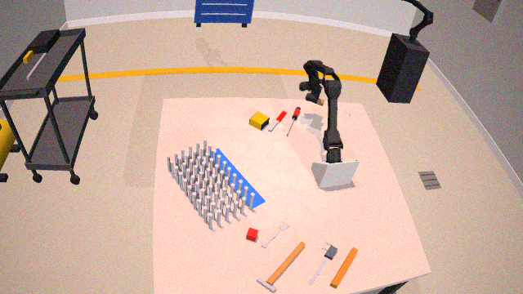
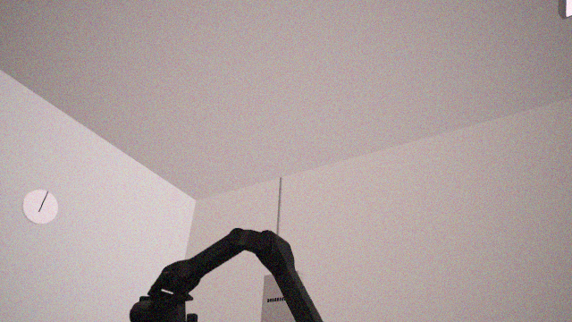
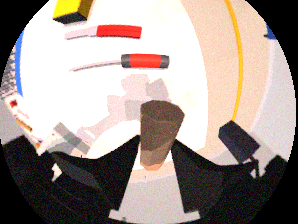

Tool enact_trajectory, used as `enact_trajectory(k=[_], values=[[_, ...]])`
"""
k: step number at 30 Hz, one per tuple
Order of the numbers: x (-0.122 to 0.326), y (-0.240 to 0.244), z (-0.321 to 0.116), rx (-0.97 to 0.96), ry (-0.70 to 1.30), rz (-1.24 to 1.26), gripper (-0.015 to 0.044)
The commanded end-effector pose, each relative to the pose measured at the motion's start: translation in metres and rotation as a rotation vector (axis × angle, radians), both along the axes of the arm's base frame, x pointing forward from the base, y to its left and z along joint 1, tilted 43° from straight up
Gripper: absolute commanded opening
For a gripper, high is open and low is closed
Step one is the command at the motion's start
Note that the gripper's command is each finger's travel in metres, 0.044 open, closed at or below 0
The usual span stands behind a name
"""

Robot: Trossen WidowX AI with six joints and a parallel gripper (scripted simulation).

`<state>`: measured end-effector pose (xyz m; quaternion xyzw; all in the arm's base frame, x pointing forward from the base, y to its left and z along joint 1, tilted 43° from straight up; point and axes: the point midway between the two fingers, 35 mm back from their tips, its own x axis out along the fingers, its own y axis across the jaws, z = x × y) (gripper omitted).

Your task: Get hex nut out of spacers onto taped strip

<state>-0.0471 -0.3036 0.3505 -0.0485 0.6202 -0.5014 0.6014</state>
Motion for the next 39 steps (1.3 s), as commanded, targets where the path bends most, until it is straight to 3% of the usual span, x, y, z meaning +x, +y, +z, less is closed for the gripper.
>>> enact_trajectory(k=[1, 39], values=[[0.0, -0.005, -0.006, 0.01, 0.001, -0.001, 0.0], [0.001, -0.036, -0.035, 0.01, 0.0, -0.001, 0.0]])
